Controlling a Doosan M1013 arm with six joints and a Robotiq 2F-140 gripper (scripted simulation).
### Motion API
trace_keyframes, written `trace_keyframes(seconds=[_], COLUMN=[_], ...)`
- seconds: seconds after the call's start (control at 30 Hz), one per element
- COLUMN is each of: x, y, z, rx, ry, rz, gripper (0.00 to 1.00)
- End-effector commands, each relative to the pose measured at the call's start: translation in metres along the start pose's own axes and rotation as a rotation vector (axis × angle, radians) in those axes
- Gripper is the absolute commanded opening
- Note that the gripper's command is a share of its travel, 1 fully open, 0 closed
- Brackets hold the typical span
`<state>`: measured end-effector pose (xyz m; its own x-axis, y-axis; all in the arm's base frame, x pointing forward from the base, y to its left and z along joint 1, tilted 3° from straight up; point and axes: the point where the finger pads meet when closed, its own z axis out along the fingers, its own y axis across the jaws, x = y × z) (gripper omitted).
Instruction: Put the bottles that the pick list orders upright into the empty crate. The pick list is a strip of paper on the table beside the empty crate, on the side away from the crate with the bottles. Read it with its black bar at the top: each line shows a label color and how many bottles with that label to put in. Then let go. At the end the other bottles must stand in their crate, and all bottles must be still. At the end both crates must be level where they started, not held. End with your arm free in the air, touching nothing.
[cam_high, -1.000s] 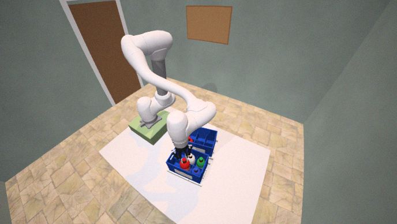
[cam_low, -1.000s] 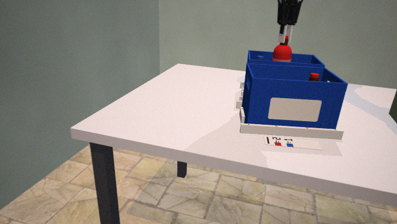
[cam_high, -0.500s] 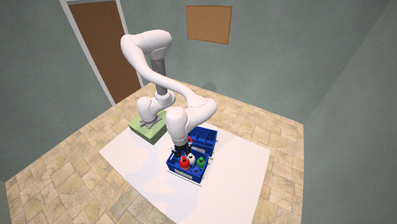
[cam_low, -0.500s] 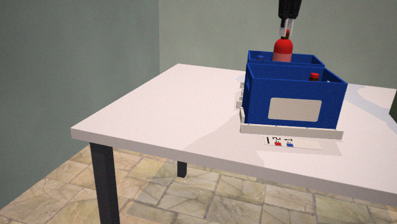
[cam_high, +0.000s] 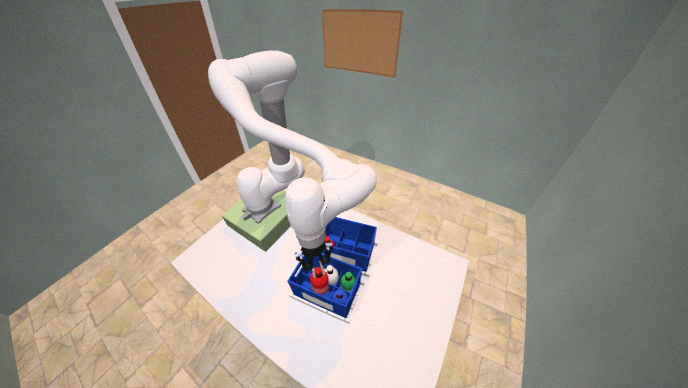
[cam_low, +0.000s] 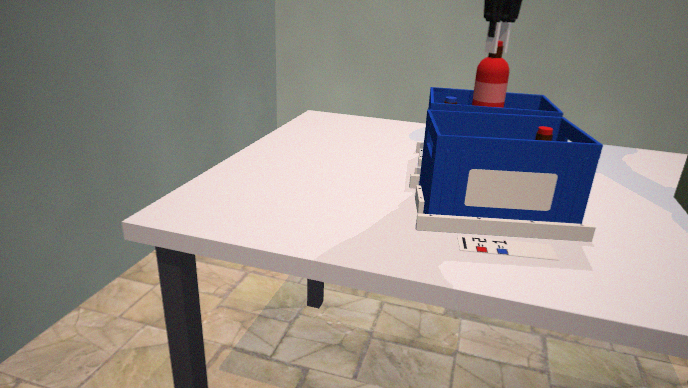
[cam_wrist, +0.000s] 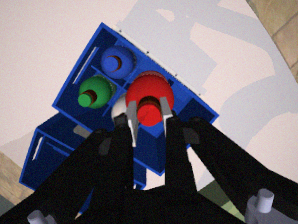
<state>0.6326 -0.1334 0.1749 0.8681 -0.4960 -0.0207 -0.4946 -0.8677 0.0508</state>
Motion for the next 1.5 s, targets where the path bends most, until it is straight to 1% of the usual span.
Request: trace_keyframes(seconds=[0.0,0.93,1.23,1.47], x=[0.0,0.0,0.0,-0.01], y=[0.0,0.0,0.0,-0.01], z=[-0.003,-0.044,-0.045,-0.045], rx=[0.0,0.0,0.0,0.0], ry=[0.0,0.0,0.0,0.0], rz=[0.0,0.0,0.0,0.0], gripper=[0.0,0.0,0.0,0.0])
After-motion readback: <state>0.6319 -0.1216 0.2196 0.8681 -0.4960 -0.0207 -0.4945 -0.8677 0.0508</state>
